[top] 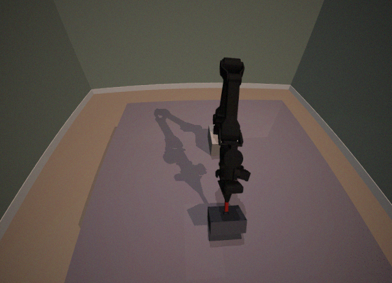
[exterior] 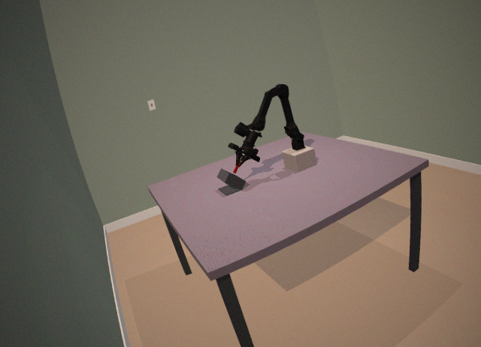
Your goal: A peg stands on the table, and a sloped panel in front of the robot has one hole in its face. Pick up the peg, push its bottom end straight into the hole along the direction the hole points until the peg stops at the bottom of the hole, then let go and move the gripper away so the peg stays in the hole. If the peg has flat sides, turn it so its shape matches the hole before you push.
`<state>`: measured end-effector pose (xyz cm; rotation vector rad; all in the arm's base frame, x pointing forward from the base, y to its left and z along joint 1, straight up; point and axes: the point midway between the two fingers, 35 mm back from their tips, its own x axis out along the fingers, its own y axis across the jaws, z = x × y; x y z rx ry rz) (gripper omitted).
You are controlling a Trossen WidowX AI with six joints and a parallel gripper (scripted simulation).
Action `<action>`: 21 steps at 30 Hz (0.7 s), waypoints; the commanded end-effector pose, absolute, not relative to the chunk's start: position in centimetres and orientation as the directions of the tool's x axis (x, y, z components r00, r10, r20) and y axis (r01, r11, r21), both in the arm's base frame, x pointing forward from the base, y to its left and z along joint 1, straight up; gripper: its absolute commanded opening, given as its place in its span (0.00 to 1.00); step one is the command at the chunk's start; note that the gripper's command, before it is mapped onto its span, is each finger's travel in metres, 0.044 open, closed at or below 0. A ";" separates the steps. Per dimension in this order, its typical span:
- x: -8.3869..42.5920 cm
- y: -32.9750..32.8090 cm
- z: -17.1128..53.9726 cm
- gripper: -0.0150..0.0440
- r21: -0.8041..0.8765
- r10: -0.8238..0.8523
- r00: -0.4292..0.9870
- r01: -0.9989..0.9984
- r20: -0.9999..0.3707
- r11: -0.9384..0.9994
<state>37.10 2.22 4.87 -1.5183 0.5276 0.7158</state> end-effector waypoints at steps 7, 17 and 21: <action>37.0 2.2 4.8 0.25 -0.700 0.092 0.694 -0.709 -0.714 -0.081; 37.3 2.2 4.4 0.25 -0.700 0.092 0.694 -0.709 -0.714 -0.081; 37.5 2.2 4.2 0.25 -0.701 0.092 0.695 -0.709 -0.714 -0.081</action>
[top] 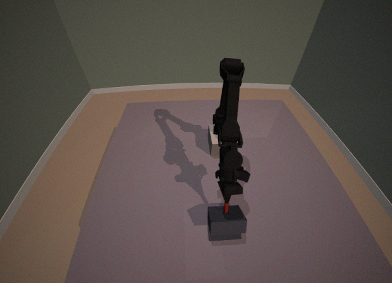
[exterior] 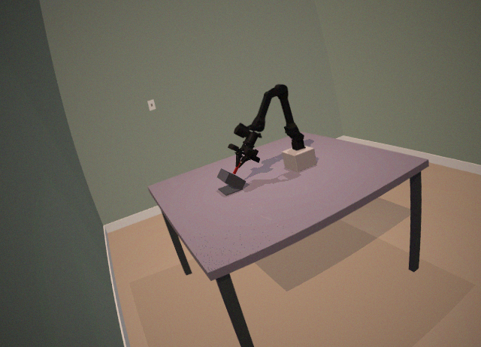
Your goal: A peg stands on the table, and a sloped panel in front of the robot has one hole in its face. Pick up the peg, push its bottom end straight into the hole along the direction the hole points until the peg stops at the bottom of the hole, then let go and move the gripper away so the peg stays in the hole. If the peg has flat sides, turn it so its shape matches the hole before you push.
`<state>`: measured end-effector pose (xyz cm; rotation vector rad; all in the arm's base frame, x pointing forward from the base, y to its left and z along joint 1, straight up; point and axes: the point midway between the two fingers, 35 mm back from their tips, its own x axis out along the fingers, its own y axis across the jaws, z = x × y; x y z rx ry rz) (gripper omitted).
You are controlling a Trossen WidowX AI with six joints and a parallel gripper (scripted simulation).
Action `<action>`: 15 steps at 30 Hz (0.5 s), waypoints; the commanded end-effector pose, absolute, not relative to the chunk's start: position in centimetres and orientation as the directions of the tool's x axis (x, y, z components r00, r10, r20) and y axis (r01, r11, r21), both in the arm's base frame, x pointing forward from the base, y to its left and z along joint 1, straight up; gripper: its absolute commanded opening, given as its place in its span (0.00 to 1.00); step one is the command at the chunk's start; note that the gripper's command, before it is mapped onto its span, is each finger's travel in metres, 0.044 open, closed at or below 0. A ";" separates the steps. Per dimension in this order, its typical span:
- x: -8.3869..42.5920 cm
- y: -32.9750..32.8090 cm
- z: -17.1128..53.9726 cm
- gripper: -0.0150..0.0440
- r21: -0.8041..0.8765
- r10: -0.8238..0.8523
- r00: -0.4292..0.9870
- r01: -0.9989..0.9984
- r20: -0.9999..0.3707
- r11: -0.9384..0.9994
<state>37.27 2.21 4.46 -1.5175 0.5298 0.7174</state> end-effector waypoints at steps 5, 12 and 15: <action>37.7 2.2 4.1 0.25 -0.701 0.092 0.695 -0.709 -0.713 -0.081; 37.9 2.3 3.8 0.25 -0.701 0.092 0.695 -0.709 -0.713 -0.081; 38.1 2.3 3.7 0.25 -0.701 0.092 0.695 -0.709 -0.713 -0.081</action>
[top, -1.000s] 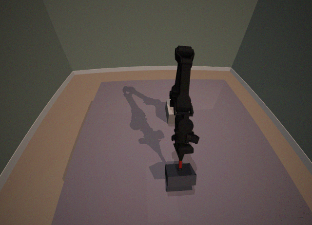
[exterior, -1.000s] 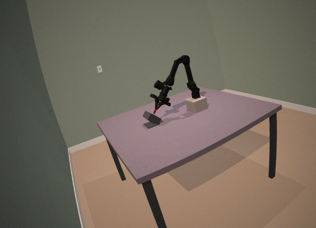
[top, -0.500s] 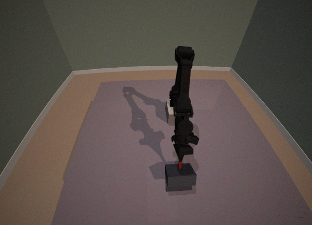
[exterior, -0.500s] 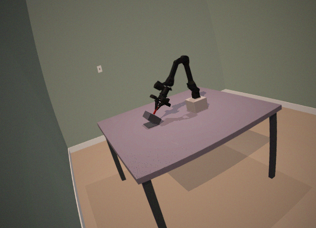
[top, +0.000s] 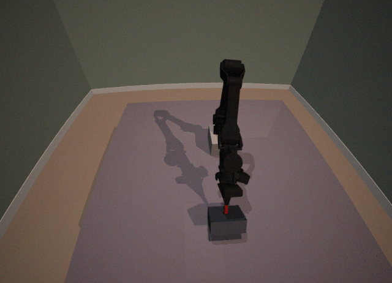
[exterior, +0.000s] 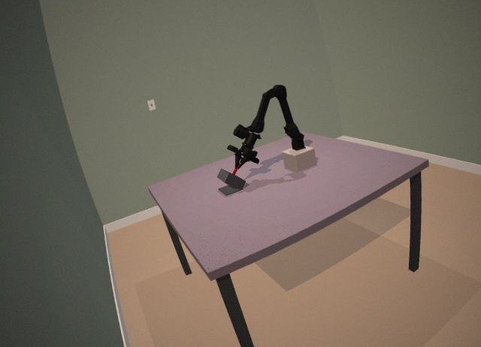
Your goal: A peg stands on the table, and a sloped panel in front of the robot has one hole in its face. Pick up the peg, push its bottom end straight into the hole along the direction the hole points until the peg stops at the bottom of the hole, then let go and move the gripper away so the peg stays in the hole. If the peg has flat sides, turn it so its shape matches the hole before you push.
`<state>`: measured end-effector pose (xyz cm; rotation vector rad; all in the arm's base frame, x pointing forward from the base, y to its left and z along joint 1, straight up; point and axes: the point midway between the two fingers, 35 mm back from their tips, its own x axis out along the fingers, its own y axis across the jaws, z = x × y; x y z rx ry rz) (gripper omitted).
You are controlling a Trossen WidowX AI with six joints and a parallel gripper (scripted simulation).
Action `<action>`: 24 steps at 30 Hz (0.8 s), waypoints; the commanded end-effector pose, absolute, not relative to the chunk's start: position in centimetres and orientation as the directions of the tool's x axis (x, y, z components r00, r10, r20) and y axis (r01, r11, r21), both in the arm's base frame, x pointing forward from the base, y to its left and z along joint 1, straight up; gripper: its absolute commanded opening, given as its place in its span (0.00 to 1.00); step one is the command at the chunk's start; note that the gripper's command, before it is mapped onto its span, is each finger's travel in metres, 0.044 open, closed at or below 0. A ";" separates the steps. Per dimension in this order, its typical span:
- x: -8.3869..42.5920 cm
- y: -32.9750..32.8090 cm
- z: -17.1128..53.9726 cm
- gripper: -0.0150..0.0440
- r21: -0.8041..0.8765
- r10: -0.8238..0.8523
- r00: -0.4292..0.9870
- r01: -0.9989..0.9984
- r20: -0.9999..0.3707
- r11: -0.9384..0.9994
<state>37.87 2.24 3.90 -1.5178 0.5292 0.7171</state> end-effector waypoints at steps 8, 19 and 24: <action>38.4 2.3 3.3 0.25 -0.701 0.092 0.695 -0.708 -0.713 -0.081; 38.8 2.4 2.8 0.25 -0.701 0.092 0.695 -0.708 -0.713 -0.081; 39.0 2.4 2.6 0.25 -0.701 0.092 0.695 -0.708 -0.713 -0.081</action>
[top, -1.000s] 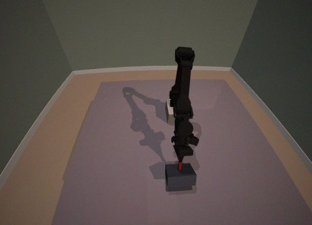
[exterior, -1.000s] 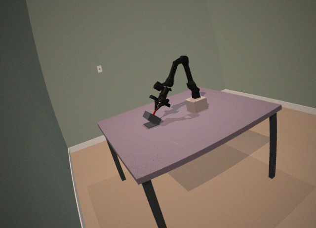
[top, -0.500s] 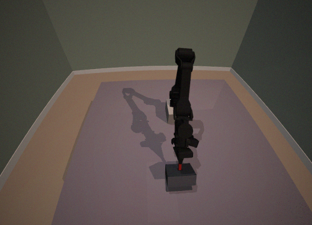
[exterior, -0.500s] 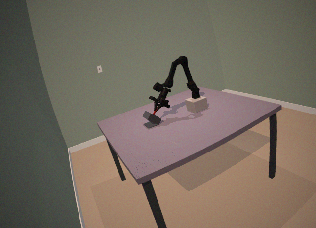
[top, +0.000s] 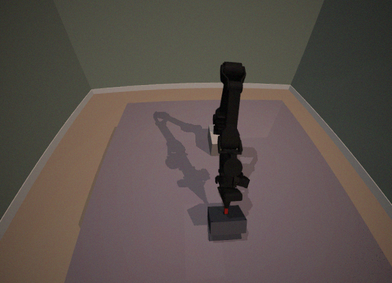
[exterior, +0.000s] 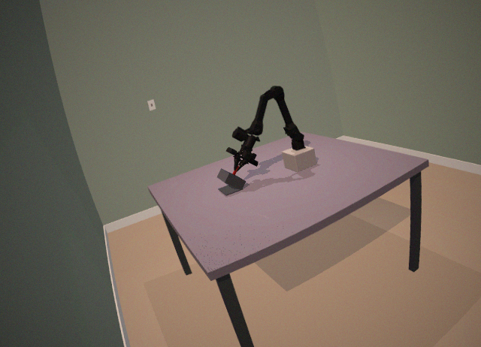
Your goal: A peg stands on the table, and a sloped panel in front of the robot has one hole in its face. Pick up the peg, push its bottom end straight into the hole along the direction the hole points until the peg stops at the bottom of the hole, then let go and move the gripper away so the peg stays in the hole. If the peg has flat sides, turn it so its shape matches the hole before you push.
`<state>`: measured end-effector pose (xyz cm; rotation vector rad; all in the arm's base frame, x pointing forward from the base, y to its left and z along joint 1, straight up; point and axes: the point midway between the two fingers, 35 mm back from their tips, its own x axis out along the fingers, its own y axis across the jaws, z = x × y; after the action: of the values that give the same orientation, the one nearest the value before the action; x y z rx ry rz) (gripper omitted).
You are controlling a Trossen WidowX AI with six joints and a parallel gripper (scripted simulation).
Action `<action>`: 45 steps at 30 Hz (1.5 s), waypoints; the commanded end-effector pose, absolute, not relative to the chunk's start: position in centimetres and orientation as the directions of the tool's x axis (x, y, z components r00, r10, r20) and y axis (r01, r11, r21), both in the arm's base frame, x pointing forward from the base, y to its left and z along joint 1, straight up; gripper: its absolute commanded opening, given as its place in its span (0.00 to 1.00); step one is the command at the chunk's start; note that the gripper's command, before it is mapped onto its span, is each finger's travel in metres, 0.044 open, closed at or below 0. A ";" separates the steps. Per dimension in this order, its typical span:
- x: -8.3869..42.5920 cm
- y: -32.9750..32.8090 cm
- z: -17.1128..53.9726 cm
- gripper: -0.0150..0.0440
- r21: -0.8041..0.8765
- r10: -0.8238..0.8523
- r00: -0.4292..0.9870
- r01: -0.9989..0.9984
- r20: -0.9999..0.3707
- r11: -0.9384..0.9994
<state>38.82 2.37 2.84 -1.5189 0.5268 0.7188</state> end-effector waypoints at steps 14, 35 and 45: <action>39.5 2.4 2.3 0.25 -0.702 0.092 0.696 -0.708 -0.712 -0.081; 39.4 2.4 2.3 0.70 -0.701 0.095 0.695 -0.708 -0.713 -0.083; 39.1 2.4 2.8 1.00 -0.701 0.094 0.695 -0.708 -0.713 -0.083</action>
<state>39.39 2.43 2.68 -1.5202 0.5228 0.7159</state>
